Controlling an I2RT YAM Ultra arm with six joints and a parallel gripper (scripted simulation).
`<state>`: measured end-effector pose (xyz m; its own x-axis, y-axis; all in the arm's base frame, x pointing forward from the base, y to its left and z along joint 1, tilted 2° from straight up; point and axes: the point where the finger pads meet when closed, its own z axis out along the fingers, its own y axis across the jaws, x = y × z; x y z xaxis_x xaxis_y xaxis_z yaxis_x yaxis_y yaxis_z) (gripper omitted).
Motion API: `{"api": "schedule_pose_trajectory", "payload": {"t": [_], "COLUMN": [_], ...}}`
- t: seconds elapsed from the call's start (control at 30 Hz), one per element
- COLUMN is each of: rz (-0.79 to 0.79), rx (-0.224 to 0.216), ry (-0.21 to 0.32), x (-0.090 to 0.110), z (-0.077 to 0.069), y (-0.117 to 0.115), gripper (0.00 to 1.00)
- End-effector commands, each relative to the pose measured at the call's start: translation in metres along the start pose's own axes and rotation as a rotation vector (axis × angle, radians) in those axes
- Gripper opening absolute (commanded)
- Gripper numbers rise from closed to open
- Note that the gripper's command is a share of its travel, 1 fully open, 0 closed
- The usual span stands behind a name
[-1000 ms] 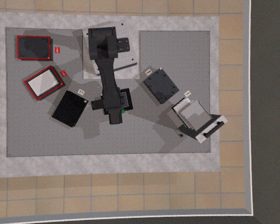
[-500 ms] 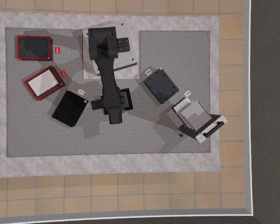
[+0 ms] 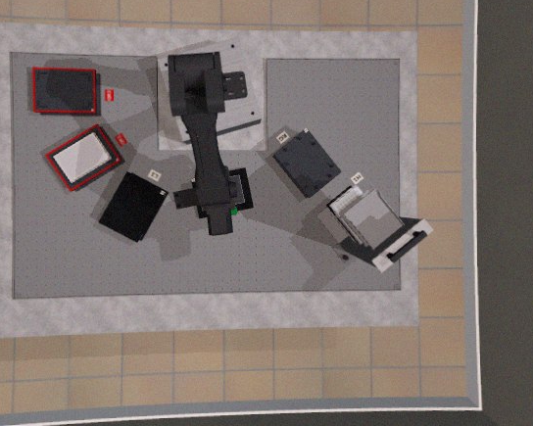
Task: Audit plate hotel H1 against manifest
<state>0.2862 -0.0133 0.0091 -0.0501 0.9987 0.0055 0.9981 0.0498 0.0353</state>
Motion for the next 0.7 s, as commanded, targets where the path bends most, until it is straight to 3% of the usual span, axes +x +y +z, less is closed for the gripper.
{"api": "schedule_pose_trajectory", "payload": {"t": [0.0,0.67], "rz": [0.001,0.001], "rx": [-0.017,-0.017], "ry": [-0.003,-0.003], "x": [0.000,0.000], "z": [-0.002,0.011], "y": [0.004,0.004], "gripper": [0.86,0.86]}}
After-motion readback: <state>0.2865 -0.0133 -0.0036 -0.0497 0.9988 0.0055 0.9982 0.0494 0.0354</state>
